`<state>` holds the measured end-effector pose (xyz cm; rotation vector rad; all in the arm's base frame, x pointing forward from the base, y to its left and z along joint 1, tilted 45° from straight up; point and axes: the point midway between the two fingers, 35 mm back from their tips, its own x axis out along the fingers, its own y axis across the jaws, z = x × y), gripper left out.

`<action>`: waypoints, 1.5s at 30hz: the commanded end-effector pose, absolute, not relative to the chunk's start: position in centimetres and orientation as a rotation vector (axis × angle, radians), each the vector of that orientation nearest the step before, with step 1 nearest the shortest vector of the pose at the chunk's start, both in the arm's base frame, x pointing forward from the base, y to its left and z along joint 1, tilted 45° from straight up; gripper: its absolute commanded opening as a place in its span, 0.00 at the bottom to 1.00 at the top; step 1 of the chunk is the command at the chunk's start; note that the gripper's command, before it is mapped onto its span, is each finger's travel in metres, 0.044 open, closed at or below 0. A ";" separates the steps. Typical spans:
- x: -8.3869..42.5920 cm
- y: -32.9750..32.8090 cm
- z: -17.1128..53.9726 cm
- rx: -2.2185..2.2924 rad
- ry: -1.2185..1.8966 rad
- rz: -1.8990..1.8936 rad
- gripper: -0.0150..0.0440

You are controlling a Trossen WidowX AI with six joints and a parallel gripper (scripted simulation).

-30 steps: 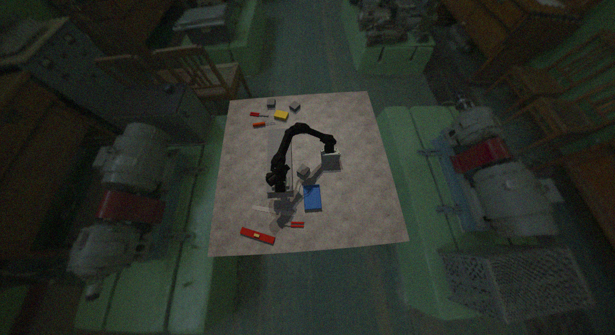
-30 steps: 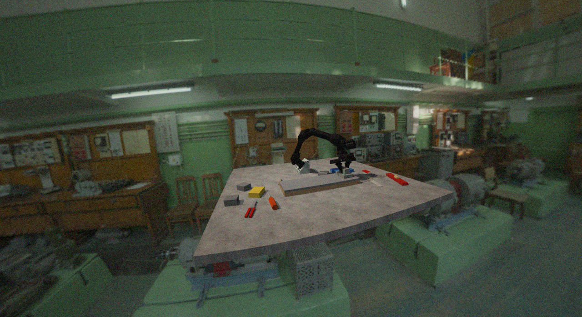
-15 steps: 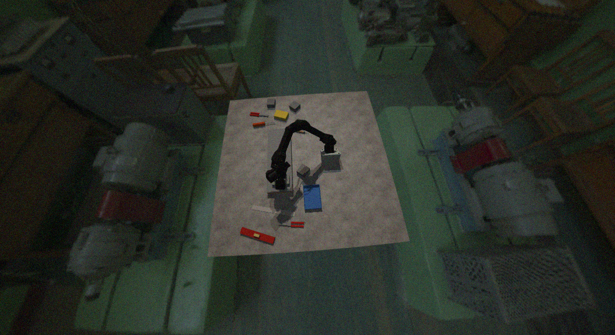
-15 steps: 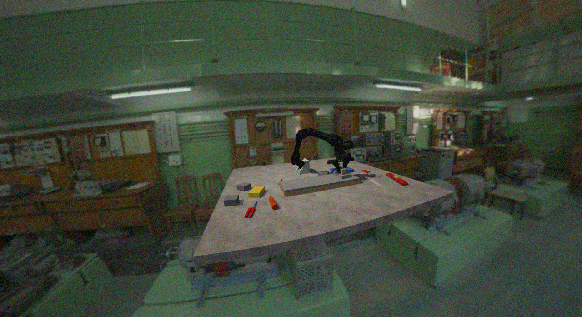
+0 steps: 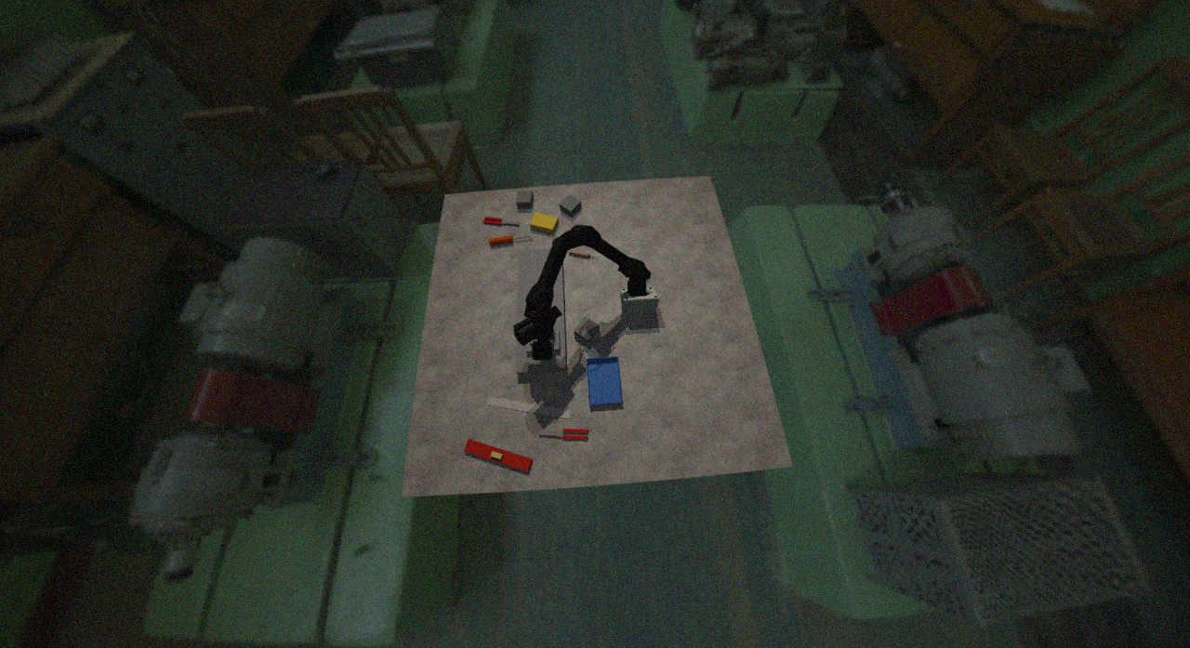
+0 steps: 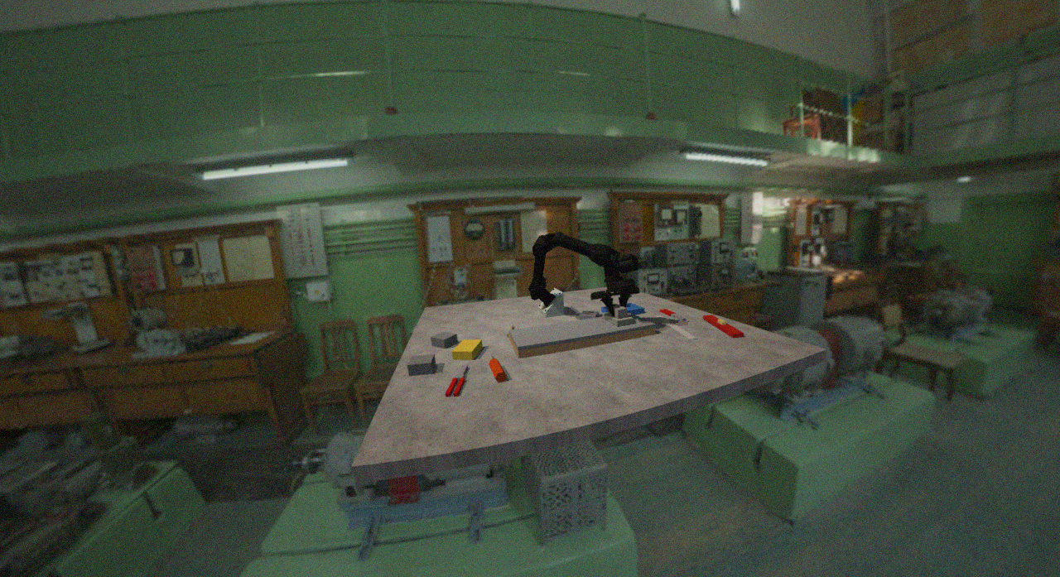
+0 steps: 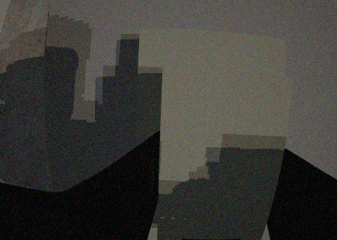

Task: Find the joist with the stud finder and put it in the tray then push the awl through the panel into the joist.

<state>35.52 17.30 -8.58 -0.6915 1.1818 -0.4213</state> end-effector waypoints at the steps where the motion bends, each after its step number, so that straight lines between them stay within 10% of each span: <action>1: 35.7 16.6 -7.9 -0.696 1.179 -0.427 0.25; 45: 36.0 11.6 -3.3 -0.700 1.179 -0.429 0.25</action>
